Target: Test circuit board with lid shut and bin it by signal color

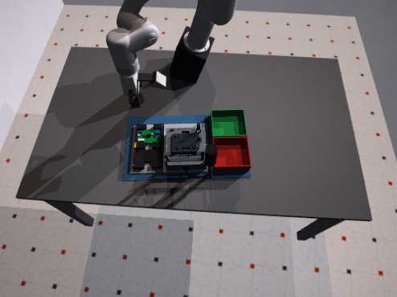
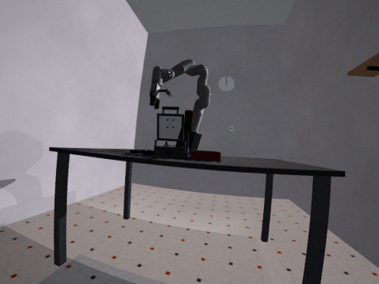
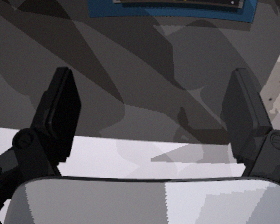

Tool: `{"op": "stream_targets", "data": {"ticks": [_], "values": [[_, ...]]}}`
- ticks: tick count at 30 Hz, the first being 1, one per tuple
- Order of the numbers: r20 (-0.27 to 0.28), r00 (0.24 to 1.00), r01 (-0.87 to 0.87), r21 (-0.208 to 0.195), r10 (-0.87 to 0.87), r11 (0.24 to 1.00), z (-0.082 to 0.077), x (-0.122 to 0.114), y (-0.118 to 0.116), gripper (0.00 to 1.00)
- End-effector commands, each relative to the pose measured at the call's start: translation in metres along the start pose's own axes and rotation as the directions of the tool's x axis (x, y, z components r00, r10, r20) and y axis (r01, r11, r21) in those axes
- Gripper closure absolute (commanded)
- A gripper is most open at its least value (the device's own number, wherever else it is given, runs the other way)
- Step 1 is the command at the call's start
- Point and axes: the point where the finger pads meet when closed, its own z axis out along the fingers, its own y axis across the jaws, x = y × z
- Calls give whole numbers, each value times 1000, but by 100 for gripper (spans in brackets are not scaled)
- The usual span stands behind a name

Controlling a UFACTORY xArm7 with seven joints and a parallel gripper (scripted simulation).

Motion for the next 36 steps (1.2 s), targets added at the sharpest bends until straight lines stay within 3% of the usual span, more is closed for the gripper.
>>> {"op": "stream_targets", "data": {"ticks": [1,21,28,36], "values": [[3,1000,0,-3,0,1000,-2,-1,1,0],[3,1000,0,-3,0,1000,4,-1,1,0],[3,1000,0,-3,0,1000,21,-1,1,0],[3,1000,0,-3,0,1000,71,-1,1,0]]}}
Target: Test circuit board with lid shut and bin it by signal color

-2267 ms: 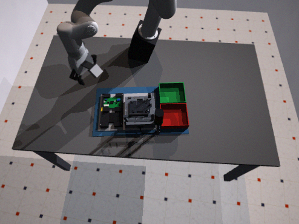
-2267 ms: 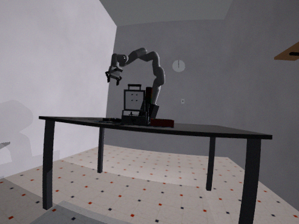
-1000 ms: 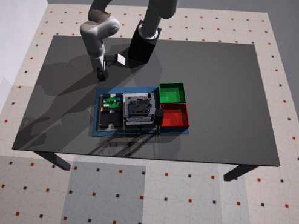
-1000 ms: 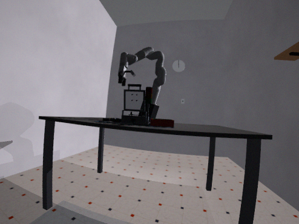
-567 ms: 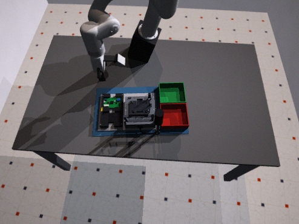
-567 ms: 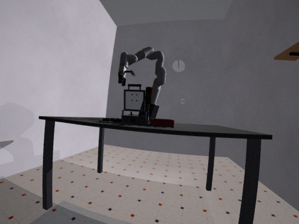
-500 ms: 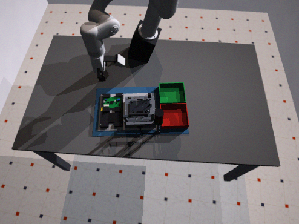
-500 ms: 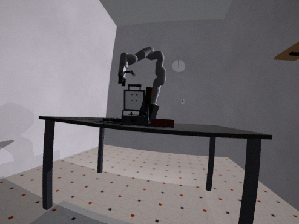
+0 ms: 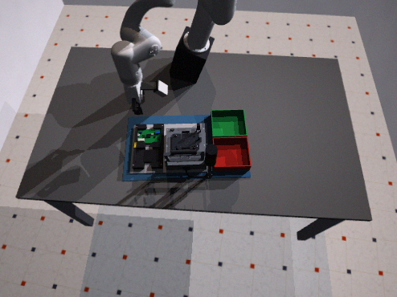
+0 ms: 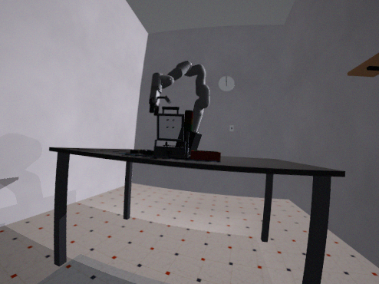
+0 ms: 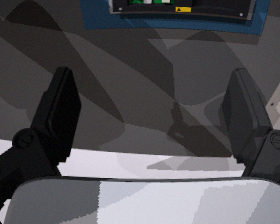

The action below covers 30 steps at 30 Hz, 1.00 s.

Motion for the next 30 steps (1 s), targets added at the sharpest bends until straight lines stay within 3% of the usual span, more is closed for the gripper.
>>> {"op": "stream_targets", "data": {"ticks": [1,7,9,15,20,24,30], "values": [[4,1000,-1,-3,1,1000,31,-2,2,0],[4,1000,-1,-3,1,1000,84,-2,2,0],[4,1000,-1,-3,1,1000,84,-2,2,0],[4,1000,-1,-3,1,1000,136,-3,2,0],[4,1000,-1,-3,1,1000,169,-3,2,0],[4,1000,-1,-3,1,1000,188,-3,2,0],[4,1000,-1,-3,1,1000,199,-3,2,0]]}}
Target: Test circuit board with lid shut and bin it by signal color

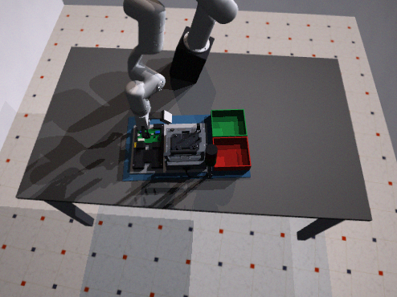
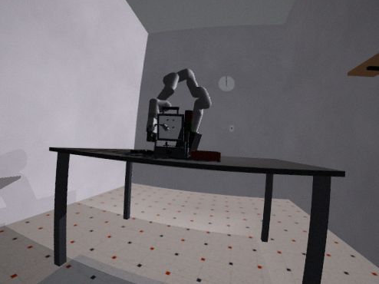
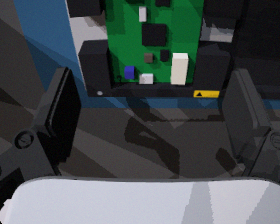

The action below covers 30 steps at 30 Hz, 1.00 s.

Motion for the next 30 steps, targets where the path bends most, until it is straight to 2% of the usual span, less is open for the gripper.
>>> {"op": "stream_targets", "data": {"ticks": [1,30], "values": [[2,1000,0,-2,0,1000,10,-1,2,0],[2,1000,0,-2,0,1000,17,-2,2,0]]}}
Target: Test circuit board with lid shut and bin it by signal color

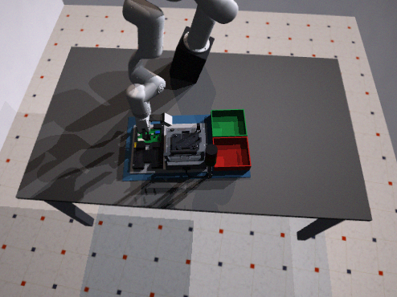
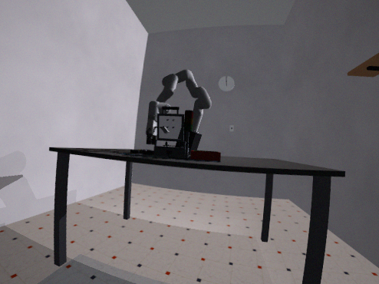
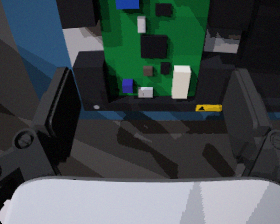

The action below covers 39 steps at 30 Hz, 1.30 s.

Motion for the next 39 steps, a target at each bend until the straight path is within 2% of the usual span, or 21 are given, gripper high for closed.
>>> {"op": "stream_targets", "data": {"ticks": [1,15,39], "values": [[3,1000,0,-3,0,1000,2,-1,1,0],[3,1000,0,-3,0,1000,34,-2,2,0],[3,1000,0,-3,0,1000,40,-2,2,0]]}}
